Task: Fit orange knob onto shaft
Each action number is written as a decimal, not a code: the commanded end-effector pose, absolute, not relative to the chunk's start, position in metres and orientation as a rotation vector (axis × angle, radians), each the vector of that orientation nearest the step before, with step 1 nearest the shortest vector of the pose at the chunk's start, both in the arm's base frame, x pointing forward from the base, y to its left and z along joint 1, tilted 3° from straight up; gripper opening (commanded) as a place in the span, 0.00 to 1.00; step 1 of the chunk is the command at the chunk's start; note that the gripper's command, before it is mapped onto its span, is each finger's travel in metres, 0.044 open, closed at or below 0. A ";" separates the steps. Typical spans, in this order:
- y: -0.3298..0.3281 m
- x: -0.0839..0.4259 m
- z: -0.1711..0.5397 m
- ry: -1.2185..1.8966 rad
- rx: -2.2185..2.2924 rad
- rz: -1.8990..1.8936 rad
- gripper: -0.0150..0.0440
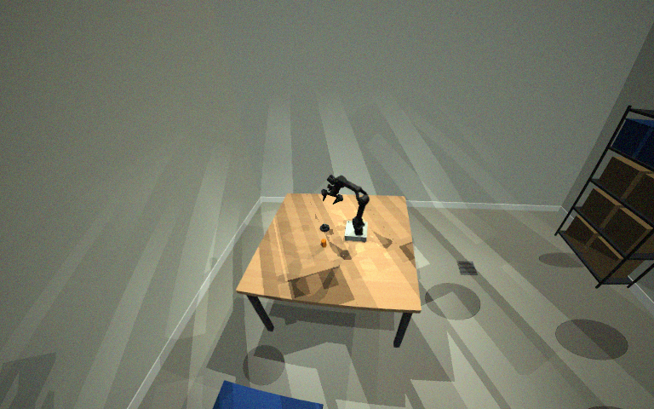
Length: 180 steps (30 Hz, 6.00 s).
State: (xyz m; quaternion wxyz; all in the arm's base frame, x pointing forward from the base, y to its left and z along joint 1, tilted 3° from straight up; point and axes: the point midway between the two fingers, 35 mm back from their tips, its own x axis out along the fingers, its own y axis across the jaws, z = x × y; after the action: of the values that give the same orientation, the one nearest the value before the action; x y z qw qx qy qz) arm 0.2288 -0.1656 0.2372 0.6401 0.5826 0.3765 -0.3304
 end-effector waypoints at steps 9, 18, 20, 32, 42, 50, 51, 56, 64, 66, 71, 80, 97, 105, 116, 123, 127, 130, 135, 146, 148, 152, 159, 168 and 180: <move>-0.042 0.298 0.160 1.289 1.064 -0.684 1.00; 0.059 0.306 0.108 1.475 0.752 -0.654 1.00; 0.063 0.303 0.107 1.477 0.746 -0.654 1.00; 0.067 0.301 0.071 1.478 0.746 -0.653 1.00; 0.070 0.300 0.051 1.478 0.746 -0.653 1.00; 0.071 0.301 0.038 1.478 0.746 -0.653 1.00; 0.071 0.301 0.037 1.478 0.746 -0.653 1.00; 0.072 0.302 0.029 1.478 0.746 -0.653 1.00; 0.072 0.302 0.016 1.478 0.746 -0.653 1.00; 0.073 0.301 0.013 1.478 0.746 -0.653 1.00; 0.073 0.301 0.005 1.478 0.746 -0.653 1.00; 0.074 0.299 -0.009 1.478 0.746 -0.653 1.00; 0.074 0.299 -0.010 1.478 0.746 -0.653 0.50; 0.073 0.303 0.008 1.481 0.748 -0.659 0.25; 0.070 0.307 0.080 1.479 0.747 -0.655 0.25; 0.066 0.300 0.126 1.478 0.746 -0.654 0.25; 0.065 0.299 0.130 1.478 0.746 -0.654 0.25; 0.065 0.299 0.130 1.475 0.751 -0.649 0.25; 0.063 0.297 0.133 1.450 0.795 -0.606 0.25; 0.054 0.290 0.151 1.347 0.940 -0.446 0.25; 0.052 0.289 0.155 1.325 0.967 -0.414 0.25; 0.048 0.286 0.163 1.280 1.019 -0.350 0.25; 0.040 0.280 0.177 1.193 1.111 -0.231 0.25; 0.030 0.272 0.198 1.057 1.232 -0.058 0.25; 0.023 0.266 0.213 0.949 1.310 0.070 0.25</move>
State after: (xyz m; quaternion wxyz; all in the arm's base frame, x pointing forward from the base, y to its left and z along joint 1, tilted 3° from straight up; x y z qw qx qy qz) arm 0.2667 0.0230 0.2083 0.6859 0.5844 0.4332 0.0168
